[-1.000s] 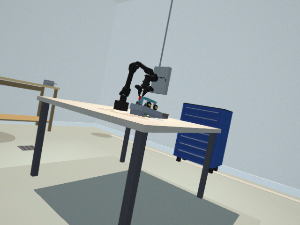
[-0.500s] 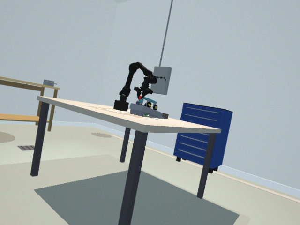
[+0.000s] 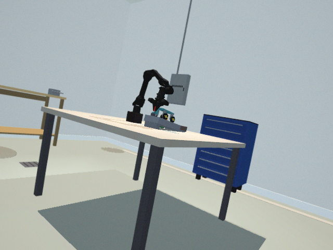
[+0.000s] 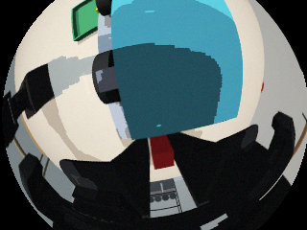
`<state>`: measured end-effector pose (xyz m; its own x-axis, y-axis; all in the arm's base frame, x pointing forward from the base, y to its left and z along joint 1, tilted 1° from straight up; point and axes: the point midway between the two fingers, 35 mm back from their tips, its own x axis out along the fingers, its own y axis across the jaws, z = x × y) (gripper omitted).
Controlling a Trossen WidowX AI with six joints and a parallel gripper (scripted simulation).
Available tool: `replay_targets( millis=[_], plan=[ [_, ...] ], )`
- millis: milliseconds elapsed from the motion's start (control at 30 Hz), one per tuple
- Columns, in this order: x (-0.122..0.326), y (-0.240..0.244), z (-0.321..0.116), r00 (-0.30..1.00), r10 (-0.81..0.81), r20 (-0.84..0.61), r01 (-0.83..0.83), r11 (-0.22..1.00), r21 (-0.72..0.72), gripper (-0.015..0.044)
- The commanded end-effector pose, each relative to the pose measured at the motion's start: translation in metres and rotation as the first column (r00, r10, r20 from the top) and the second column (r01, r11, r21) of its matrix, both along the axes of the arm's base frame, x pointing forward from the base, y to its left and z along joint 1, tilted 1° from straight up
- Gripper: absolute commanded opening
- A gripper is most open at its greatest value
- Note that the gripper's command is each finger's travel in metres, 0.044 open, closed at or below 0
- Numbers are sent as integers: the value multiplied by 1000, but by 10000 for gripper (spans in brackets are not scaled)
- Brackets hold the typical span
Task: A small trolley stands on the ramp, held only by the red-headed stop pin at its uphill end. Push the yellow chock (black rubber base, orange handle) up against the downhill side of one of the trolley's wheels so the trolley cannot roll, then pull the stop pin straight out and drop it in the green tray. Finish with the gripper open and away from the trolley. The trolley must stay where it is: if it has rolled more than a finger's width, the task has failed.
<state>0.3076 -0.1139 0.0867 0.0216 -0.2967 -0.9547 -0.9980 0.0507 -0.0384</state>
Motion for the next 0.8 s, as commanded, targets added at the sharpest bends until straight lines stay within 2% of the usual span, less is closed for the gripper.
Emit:
replay_targets(
  millis=[0,200,767],
  plan=[
    [0,0,0,1000,0,0,0,1000,0,39],
    [0,0,1,1000,0,0,0,1000,0,0],
    [-2,3,13,1000,3,1,-3,1000,-1,0]
  ],
)
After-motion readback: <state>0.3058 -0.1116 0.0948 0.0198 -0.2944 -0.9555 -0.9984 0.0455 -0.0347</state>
